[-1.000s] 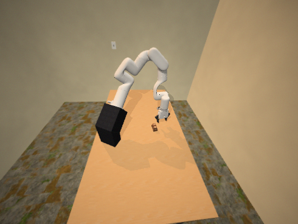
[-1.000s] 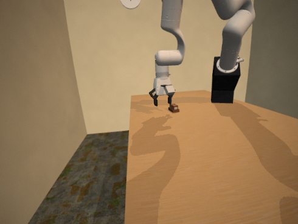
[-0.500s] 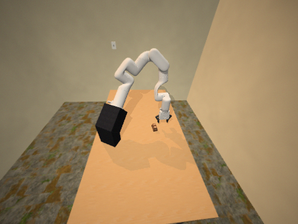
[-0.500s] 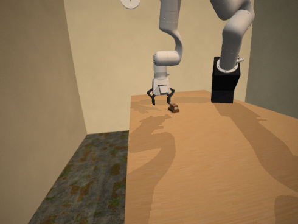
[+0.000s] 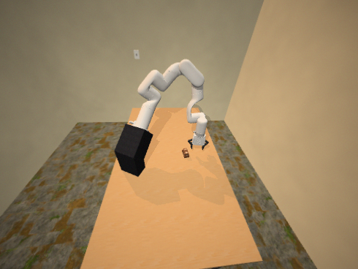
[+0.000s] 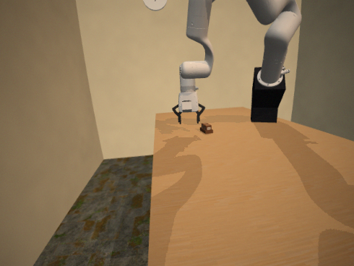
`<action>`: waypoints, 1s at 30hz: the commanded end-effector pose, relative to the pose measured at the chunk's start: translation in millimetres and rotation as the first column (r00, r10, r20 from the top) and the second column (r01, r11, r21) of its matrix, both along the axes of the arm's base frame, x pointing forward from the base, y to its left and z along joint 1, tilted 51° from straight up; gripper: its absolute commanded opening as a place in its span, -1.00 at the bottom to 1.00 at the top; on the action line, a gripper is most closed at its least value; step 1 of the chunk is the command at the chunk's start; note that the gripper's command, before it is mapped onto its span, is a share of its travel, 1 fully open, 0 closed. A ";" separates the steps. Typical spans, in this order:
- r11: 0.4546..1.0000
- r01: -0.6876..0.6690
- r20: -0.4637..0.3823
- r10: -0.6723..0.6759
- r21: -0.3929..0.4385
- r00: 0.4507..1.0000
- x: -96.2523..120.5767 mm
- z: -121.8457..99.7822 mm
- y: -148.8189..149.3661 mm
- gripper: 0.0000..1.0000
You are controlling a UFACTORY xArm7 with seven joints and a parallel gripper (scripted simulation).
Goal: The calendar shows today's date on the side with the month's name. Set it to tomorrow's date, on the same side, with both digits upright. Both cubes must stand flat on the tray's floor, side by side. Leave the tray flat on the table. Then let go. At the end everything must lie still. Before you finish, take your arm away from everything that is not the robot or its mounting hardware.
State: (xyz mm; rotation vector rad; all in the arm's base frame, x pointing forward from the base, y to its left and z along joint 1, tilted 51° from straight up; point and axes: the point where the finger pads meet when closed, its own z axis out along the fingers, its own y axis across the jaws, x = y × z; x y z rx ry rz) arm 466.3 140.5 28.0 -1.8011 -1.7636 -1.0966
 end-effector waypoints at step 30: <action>0.973 0.225 -0.274 -0.202 0.055 0.940 33.7 -30.1 -23.6 1.00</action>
